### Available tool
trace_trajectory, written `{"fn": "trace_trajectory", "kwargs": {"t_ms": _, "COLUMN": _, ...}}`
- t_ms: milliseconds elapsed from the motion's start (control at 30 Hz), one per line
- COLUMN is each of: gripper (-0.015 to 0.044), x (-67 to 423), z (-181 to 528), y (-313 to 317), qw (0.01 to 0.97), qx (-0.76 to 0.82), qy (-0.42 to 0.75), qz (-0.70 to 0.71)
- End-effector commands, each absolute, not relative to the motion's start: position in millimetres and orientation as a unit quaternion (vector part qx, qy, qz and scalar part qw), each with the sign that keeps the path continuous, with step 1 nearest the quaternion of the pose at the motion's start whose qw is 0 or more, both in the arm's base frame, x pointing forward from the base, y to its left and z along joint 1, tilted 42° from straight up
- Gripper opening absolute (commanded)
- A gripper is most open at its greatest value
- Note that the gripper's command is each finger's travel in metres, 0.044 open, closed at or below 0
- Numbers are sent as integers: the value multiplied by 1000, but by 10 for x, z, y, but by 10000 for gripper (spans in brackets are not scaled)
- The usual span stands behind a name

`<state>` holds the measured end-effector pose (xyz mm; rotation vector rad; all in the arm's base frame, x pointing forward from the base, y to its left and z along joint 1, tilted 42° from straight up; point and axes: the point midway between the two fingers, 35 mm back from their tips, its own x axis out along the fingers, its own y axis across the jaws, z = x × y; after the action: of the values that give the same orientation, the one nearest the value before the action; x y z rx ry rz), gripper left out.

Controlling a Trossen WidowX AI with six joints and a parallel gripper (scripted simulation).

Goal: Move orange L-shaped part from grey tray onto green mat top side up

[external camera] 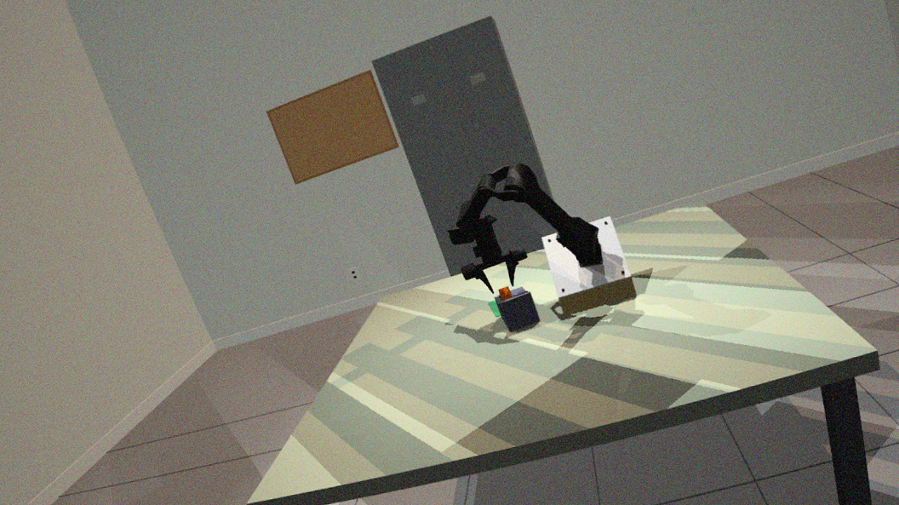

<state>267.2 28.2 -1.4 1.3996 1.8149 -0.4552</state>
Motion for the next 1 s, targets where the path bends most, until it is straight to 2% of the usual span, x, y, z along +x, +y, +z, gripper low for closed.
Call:
{"fn": "trace_trajectory", "kwargs": {"t_ms": 0, "gripper": 280, "x": 2641, "z": -89, "y": 343, "qw": 383, "qx": 552, "qy": 718, "qz": -181}}
{"fn": "trace_trajectory", "kwargs": {"t_ms": 567, "gripper": 280, "x": 2610, "z": -233, "y": 478, "qw": 383, "qx": 552, "qy": 718, "qz": -181}}
{"fn": "trace_trajectory", "kwargs": {"t_ms": 733, "gripper": 149, "x": 2632, "z": -203, "y": 456, "qw": 390, "qx": 551, "qy": 716, "qz": -179}}
{"fn": "trace_trajectory", "kwargs": {"t_ms": 967, "gripper": 102, "x": 2632, "z": -203, "y": 456, "qw": 390, "qx": 551, "qy": 716, "qz": -179}}
